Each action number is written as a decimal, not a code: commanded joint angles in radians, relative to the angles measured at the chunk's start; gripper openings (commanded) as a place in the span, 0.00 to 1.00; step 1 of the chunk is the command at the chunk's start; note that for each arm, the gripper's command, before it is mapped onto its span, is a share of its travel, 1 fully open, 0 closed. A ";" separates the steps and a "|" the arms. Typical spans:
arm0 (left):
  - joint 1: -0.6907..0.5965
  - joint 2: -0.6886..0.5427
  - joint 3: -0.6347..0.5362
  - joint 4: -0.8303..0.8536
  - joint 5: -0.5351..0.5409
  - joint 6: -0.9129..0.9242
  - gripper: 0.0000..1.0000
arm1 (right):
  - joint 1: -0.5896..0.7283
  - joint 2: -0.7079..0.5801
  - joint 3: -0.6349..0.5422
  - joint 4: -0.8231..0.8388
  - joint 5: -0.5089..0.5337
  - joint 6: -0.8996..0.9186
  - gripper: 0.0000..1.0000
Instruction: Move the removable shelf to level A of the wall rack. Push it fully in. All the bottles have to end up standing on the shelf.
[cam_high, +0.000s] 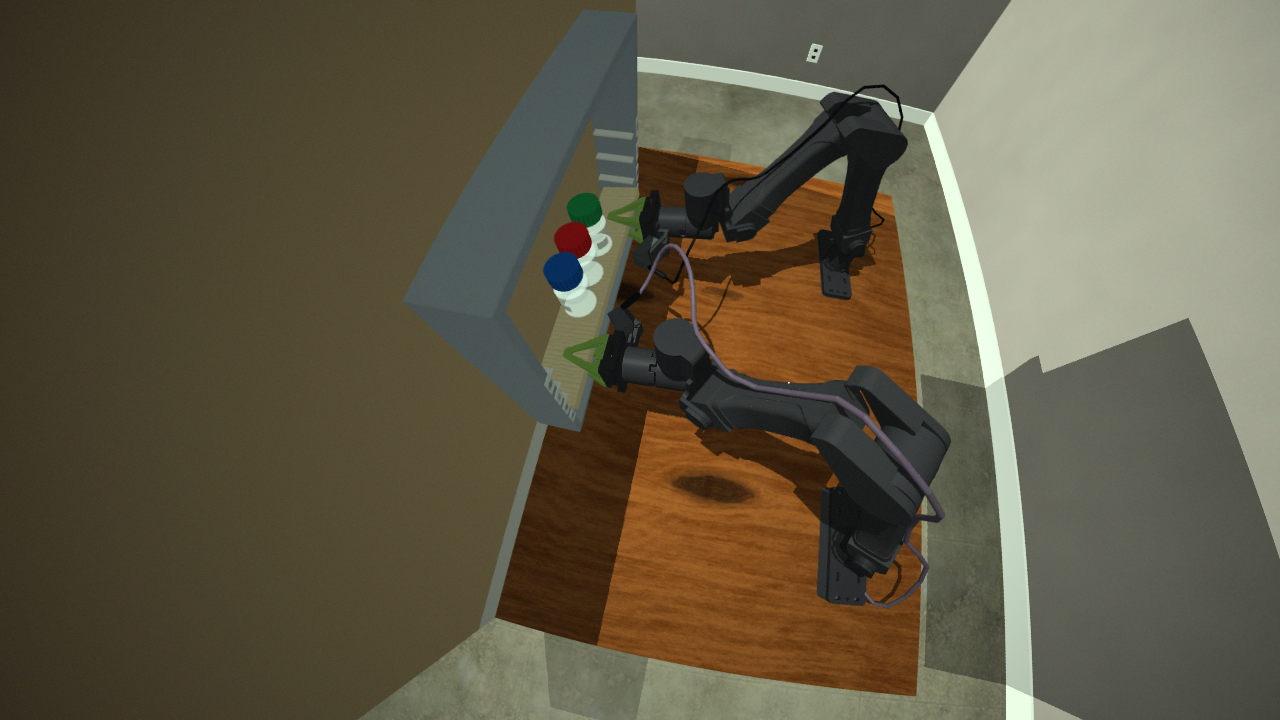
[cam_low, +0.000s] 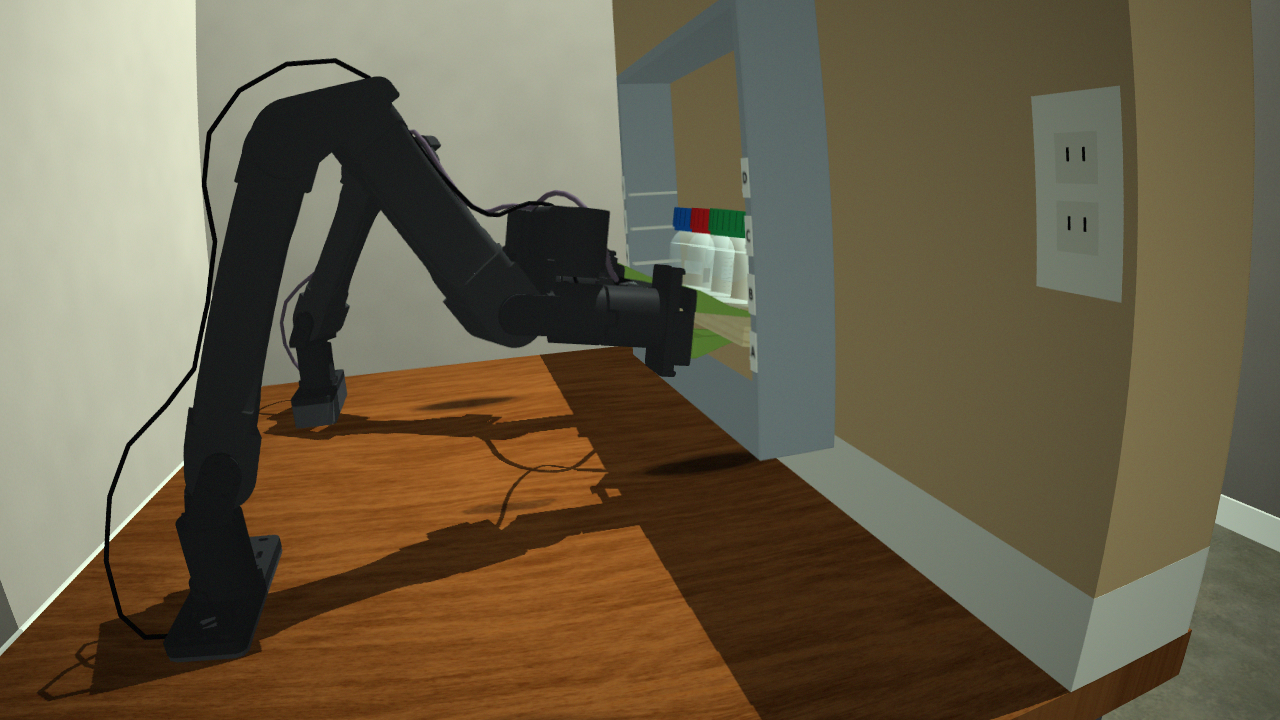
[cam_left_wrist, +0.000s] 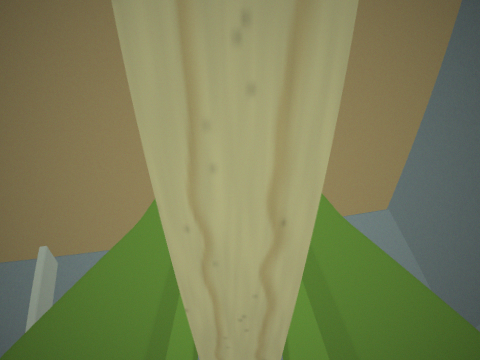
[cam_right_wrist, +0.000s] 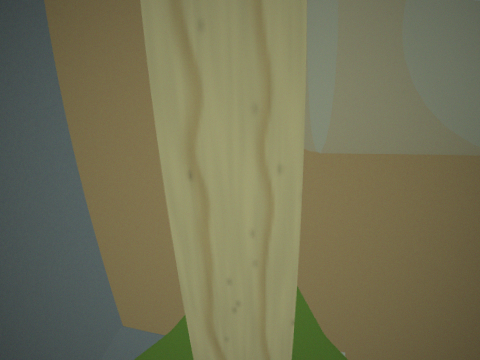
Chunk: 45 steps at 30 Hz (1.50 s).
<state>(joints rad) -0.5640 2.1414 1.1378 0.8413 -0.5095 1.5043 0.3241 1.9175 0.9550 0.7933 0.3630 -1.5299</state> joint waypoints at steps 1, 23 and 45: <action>0.011 -0.053 0.046 0.061 -0.003 0.064 0.00 | -0.010 -0.059 0.051 0.058 0.002 -0.041 0.00; 0.011 -0.069 0.053 0.038 -0.004 0.064 0.00 | -0.010 -0.073 0.061 0.034 0.002 -0.041 0.00; 0.011 -0.081 0.057 0.020 -0.004 0.064 0.00 | -0.010 -0.076 0.065 0.027 0.003 -0.040 0.00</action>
<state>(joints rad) -0.5617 2.1300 1.1481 0.7998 -0.5091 1.5005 0.3233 1.9175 0.9703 0.7650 0.3603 -1.5238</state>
